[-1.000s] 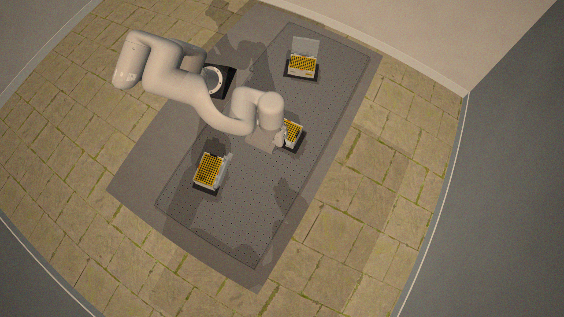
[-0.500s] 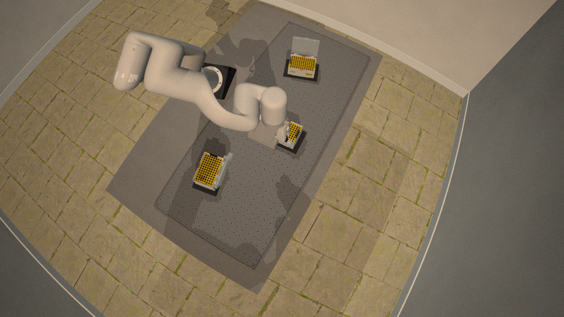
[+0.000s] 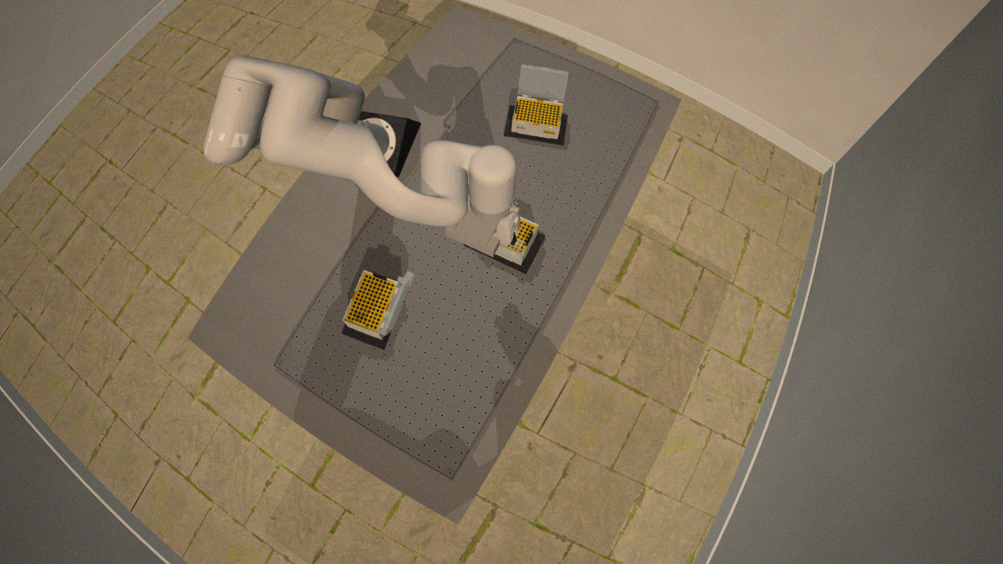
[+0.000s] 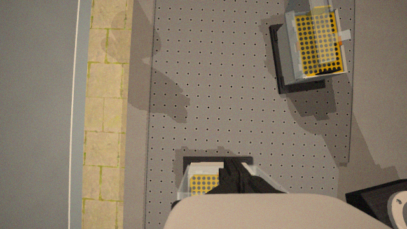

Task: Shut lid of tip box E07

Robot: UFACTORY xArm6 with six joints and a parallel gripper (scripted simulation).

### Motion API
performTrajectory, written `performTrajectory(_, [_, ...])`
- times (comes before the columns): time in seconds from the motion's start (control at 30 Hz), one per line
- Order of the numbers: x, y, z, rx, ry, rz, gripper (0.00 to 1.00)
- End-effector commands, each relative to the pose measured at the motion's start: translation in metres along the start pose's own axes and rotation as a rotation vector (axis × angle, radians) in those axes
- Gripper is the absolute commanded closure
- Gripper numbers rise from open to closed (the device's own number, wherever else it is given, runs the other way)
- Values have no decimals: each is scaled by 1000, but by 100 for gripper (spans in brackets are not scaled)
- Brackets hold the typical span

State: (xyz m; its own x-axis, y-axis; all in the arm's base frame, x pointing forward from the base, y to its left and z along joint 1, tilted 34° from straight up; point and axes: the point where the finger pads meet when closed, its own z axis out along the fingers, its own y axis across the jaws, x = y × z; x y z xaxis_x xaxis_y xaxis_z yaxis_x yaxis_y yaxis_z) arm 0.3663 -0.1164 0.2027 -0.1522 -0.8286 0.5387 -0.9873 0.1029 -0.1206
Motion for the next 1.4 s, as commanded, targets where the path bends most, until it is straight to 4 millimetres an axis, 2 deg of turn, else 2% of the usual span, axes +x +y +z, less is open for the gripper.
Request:
performTrajectory(0.0, [-5,-1,-2,3,0,1,100])
performTrajectory(1.03, [-41,-1,-7,3,-1,1,100])
performTrajectory(1.37, [-41,-1,-7,3,-1,1,100])
